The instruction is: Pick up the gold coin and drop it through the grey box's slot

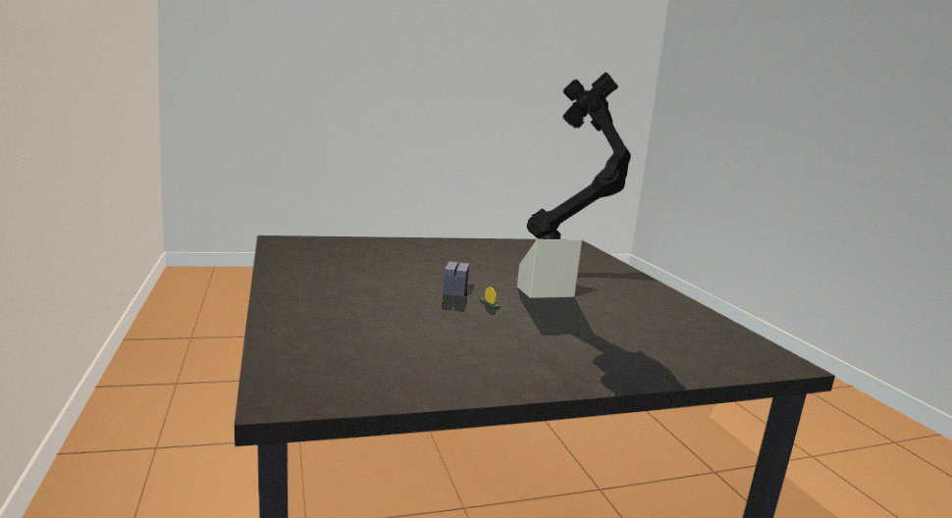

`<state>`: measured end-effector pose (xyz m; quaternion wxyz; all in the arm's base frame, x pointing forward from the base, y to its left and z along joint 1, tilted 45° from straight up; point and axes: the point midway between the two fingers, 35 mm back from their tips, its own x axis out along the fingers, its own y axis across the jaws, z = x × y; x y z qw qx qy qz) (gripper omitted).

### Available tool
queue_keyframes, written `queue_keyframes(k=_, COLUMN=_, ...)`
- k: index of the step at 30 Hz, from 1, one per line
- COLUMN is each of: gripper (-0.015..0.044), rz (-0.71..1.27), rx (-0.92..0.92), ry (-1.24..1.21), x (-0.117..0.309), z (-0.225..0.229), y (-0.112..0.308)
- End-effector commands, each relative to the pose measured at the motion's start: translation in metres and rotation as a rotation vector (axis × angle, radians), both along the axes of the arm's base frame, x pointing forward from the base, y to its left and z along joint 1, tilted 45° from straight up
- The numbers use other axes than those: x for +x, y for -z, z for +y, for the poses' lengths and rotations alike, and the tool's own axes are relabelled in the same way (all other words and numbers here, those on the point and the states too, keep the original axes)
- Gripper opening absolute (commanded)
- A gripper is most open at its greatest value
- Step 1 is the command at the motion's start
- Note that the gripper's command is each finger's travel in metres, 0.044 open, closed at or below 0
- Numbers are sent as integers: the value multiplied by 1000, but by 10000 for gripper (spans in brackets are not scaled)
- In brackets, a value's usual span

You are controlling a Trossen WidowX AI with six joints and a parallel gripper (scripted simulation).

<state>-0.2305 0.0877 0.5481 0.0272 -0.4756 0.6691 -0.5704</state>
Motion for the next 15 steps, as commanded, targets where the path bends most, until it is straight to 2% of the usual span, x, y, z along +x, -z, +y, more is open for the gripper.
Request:
queue_keyframes(k=1, gripper=374, rz=9, rx=5, ry=-4, x=2, z=-3, y=-1)
queue_keyframes(k=9, gripper=164, rz=382, rx=246, ry=-43, x=61, z=-89, y=-19)
queue_keyframes(k=15, gripper=161, rz=805, rx=455, ry=-15, x=132, z=-157, y=-23)
